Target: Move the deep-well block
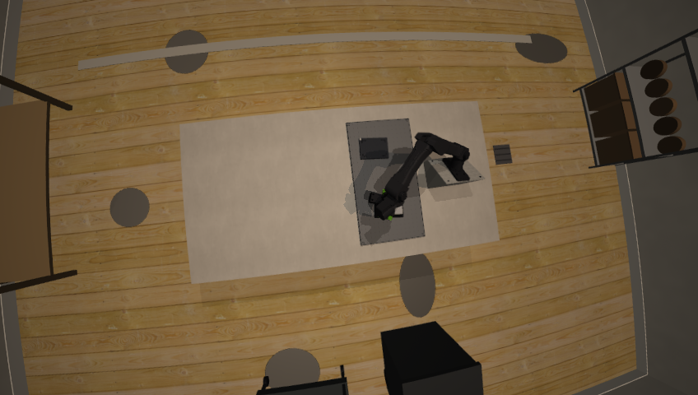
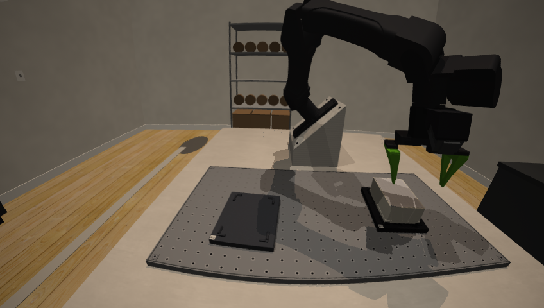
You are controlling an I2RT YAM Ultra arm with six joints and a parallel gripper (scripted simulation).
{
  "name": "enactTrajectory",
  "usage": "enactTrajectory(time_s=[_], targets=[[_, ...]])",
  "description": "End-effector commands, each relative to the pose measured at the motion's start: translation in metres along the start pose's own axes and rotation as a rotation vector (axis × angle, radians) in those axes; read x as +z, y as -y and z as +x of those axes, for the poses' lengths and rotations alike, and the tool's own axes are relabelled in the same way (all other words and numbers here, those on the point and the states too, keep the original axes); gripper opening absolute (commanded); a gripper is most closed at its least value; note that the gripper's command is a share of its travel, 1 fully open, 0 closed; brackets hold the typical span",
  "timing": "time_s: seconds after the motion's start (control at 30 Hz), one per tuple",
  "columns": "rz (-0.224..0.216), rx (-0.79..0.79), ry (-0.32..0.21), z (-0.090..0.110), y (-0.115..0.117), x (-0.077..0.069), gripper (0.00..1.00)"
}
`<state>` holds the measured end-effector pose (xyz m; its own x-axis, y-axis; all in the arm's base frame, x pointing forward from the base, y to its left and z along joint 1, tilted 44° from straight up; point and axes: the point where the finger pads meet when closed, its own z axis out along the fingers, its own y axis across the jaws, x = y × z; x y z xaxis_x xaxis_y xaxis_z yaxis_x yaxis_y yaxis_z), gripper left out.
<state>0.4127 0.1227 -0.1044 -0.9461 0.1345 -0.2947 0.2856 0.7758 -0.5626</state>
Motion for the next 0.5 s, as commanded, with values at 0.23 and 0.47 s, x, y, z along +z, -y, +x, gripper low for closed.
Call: enactTrajectory(time_s=[0.23,0.47], targets=[[0.085,-0.206,-0.055,0.042,0.002,-0.004,1.0],[0.098,-0.239,-0.061,0.055,0.011,-0.009,1.0]])
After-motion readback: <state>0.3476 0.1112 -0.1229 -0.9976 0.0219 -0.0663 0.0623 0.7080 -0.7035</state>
